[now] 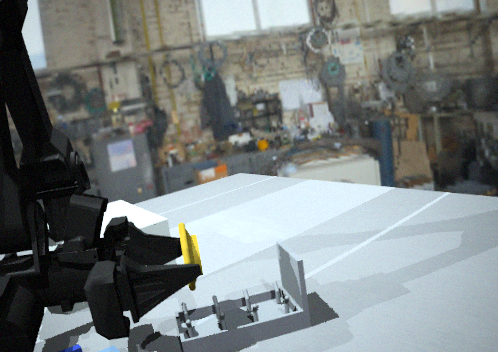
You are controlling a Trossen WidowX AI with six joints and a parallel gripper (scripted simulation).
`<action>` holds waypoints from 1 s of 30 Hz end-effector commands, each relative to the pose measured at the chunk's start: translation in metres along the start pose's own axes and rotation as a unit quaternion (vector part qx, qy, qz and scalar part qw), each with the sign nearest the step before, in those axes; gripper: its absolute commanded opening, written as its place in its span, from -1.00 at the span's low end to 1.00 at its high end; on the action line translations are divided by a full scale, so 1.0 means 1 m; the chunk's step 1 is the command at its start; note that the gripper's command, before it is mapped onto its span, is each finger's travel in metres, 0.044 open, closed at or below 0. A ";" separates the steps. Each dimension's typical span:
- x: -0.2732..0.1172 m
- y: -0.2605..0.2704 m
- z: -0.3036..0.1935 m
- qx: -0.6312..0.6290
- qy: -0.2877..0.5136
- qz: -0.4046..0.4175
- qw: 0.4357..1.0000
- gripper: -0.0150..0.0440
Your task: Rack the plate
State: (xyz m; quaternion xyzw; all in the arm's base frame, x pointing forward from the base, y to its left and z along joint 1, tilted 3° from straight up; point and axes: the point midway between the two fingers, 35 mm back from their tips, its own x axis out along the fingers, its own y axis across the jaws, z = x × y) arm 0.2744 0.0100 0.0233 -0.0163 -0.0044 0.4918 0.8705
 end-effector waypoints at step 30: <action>0.006 0.001 -0.048 0.017 0.003 0.011 1.000 -0.49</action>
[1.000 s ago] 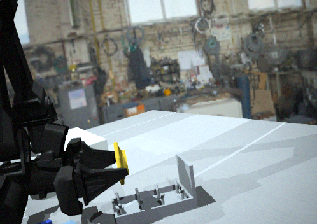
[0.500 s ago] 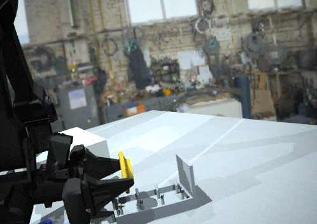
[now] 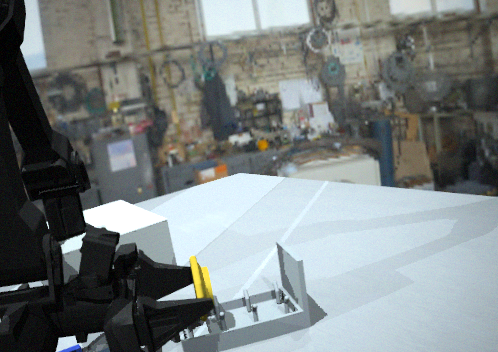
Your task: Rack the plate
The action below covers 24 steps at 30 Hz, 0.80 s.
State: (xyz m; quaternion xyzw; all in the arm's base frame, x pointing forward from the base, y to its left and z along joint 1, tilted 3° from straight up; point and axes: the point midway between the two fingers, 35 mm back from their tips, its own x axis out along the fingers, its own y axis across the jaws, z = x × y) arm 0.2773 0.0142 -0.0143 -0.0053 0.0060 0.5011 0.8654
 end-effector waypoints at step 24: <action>0.000 0.001 -0.006 0.001 0.001 0.000 1.000 0.40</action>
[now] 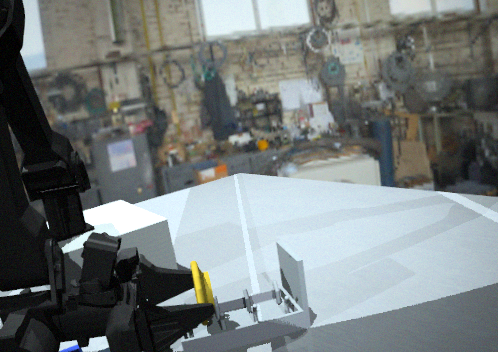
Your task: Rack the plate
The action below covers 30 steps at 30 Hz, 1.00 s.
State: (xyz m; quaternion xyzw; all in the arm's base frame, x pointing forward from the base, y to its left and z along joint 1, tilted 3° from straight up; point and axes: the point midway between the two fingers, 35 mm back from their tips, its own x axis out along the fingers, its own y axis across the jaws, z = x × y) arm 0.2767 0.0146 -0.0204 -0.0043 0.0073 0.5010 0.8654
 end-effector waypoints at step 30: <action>-0.003 -0.003 0.109 -0.013 -0.005 -0.003 1.000 0.86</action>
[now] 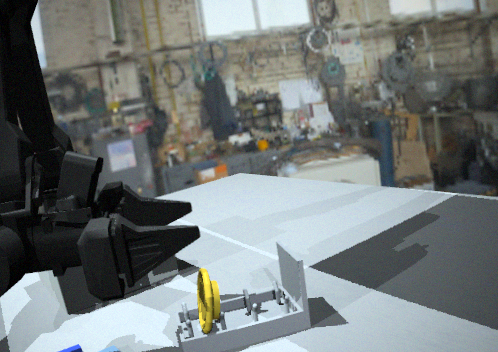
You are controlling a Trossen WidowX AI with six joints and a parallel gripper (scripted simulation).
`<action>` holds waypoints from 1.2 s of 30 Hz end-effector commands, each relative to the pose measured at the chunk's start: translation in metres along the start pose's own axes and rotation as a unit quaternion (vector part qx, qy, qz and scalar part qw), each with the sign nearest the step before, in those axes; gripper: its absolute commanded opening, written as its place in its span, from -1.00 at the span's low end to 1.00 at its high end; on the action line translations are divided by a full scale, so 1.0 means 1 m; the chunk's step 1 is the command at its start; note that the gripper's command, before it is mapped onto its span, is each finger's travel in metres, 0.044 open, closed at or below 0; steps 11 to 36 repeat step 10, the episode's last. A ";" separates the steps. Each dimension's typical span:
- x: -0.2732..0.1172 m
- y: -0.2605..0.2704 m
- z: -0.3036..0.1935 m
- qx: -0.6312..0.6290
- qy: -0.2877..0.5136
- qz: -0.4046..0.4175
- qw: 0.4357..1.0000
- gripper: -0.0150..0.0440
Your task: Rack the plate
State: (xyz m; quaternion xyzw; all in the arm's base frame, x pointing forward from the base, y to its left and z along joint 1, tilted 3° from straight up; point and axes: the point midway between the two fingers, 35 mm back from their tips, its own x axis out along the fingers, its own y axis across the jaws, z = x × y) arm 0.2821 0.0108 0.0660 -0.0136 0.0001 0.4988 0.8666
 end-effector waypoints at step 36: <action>0.002 -0.004 0.027 0.038 0.039 -0.002 0.999 0.86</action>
